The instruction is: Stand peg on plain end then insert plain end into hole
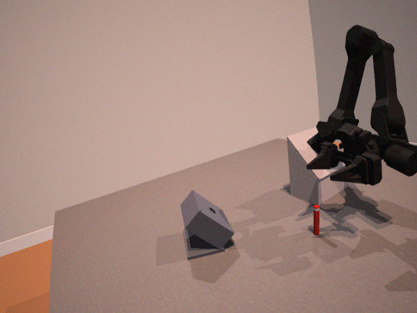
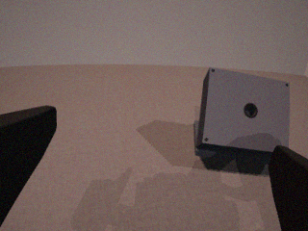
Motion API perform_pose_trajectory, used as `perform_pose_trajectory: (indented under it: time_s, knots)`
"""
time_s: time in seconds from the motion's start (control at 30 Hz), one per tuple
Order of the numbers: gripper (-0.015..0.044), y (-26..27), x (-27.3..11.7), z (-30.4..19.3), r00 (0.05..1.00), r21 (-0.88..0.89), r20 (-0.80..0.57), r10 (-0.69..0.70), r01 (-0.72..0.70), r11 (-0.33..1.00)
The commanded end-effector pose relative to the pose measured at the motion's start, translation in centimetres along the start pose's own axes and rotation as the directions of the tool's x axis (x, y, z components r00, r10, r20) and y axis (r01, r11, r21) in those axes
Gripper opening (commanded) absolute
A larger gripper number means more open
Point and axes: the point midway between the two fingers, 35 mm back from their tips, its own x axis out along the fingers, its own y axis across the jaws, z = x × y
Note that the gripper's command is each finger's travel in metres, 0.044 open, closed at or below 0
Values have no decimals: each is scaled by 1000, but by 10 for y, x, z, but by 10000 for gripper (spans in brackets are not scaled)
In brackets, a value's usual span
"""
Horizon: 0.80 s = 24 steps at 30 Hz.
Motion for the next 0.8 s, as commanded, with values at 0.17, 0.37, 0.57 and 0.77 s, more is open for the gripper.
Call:
perform_pose_trajectory:
  time_s: [0.17,0.37,0.57,0.77]
  knots:
    - [440,-16,-9,52,1000,-10,9,20,-20,1000]
    - [440,-18,-5,47,999,-72,-37,-17,15,997]
    - [440,-24,4,32,981,-211,-152,-117,83,974]
    - [440,-32,11,18,936,-334,-272,-225,127,934]
